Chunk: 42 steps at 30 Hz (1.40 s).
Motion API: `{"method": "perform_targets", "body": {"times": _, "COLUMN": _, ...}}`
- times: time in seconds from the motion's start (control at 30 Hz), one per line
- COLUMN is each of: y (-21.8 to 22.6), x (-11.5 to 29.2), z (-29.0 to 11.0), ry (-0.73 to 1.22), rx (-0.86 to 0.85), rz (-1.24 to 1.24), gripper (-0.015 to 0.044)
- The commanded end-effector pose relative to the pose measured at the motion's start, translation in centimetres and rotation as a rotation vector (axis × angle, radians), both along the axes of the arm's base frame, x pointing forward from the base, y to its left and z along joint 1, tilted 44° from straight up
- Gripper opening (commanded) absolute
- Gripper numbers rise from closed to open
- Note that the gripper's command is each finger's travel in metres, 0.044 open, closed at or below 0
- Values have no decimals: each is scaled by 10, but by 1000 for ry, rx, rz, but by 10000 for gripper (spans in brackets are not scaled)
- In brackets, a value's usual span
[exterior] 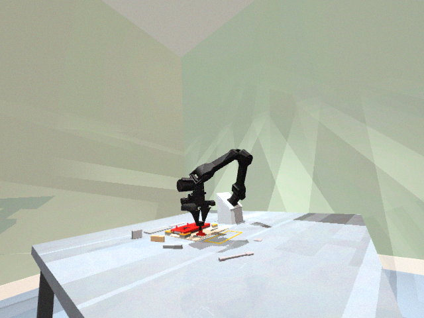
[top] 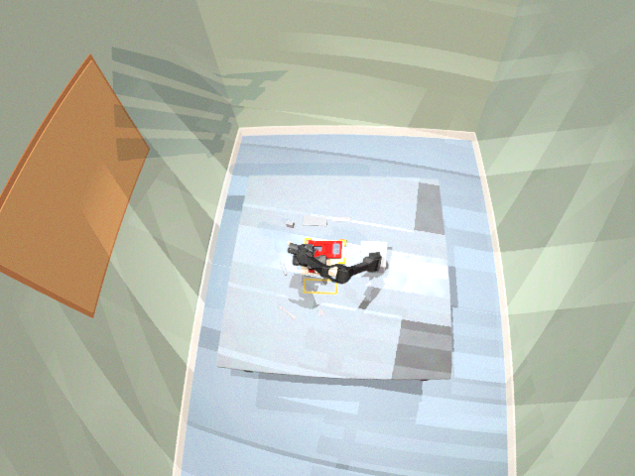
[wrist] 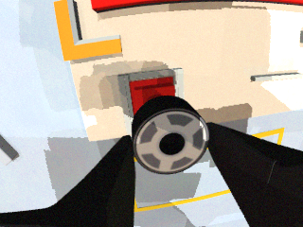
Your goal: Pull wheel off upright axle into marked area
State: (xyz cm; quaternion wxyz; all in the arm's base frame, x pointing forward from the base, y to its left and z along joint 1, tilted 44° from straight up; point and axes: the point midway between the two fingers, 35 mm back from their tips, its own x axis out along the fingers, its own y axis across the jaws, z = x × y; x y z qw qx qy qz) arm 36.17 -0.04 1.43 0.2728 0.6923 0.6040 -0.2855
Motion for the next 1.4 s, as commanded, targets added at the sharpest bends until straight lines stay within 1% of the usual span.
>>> {"method": "perform_targets", "body": {"times": 0.0, "y": -4, "x": -1, "z": 2, "ry": -1, "rx": -2, "rz": -5, "gripper": 0}}
{"method": "perform_targets", "body": {"times": 1.0, "y": -11, "x": -2, "z": 10, "ry": -3, "rx": -2, "rz": -8, "gripper": 0}}
{"method": "perform_targets", "body": {"times": 1.37, "y": -34, "x": -8, "z": 36, "ry": -3, "rx": -3, "rz": -8, "gripper": 0}}
